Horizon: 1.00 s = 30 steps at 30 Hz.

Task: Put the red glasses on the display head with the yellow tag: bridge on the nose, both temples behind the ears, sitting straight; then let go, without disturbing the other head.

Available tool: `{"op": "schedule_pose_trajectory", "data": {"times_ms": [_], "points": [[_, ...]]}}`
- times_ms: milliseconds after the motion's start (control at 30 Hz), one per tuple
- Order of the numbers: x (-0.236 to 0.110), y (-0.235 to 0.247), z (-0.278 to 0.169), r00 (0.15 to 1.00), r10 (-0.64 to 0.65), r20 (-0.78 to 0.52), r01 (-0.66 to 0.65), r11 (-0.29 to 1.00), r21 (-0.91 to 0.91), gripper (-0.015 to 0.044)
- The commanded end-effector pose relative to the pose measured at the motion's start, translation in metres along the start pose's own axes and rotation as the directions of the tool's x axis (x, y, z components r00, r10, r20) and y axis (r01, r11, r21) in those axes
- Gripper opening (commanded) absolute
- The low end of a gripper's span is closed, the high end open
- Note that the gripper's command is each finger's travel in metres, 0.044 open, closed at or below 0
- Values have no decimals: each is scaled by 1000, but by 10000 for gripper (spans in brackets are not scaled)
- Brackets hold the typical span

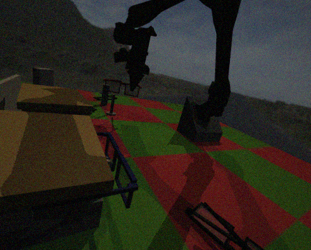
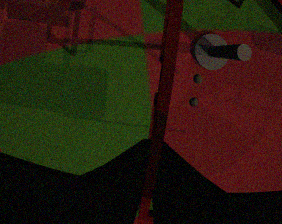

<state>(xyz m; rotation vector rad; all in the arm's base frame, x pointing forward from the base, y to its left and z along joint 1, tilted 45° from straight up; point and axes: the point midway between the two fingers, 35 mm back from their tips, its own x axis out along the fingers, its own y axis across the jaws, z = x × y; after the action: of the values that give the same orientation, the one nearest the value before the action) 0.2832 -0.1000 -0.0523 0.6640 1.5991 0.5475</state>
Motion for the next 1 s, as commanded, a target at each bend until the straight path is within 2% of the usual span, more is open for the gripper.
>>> {"op": "schedule_pose_trajectory", "data": {"times_ms": [0,333,967], "points": [[10,-2,1,1000,1,-6,-1,1000,-6,0],[60,-1,0,1000,3,-6,-3,1000,-6,0],[61,3,-8,1000,4,-7,-4,1000,-6,0]]}}
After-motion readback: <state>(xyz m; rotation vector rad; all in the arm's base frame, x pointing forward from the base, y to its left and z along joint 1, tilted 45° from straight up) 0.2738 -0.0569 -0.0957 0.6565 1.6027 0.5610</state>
